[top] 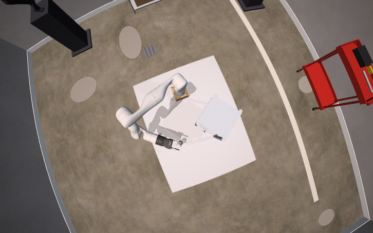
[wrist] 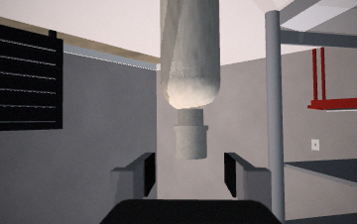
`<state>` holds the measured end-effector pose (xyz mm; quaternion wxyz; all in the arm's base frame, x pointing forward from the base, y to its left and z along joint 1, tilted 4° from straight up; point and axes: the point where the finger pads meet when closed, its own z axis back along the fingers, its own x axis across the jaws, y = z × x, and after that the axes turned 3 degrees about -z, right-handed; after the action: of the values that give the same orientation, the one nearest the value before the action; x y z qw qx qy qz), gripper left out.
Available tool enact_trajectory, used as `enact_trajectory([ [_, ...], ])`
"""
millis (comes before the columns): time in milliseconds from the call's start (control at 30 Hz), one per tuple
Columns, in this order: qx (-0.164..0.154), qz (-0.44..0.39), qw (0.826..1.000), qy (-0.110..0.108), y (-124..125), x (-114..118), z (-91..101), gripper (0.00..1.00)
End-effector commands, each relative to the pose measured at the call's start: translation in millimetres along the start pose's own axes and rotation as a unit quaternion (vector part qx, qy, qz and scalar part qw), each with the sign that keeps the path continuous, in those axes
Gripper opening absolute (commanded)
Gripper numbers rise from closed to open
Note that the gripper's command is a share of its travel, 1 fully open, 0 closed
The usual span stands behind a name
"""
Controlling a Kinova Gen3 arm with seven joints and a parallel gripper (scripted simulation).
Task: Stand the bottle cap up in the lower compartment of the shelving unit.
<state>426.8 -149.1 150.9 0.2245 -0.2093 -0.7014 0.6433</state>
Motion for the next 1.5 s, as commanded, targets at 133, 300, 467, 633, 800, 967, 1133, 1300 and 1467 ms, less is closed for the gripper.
enact_trajectory([
  [133,0.003,0.001,1.000,-0.001,24,-1,-0.3,1.00],
  [300,0.003,0.001,1.000,-0.001,40,-2,-0.4,1.00],
  [467,0.003,0.001,1.000,-0.001,55,-3,-0.5,1.00],
  [633,0.003,0.001,1.000,-0.001,63,-3,-0.5,1.00],
  [800,0.003,0.001,1.000,-0.001,77,-4,-0.6,1.00],
  [967,0.003,0.001,1.000,-0.001,89,-5,-0.6,1.00],
  [1133,0.003,0.001,1.000,-0.001,95,-5,-0.6,1.00],
  [1300,0.003,0.001,1.000,-0.001,104,-5,-0.7,1.00],
  [1467,0.003,0.001,1.000,-0.001,110,-6,-0.7,1.00],
])
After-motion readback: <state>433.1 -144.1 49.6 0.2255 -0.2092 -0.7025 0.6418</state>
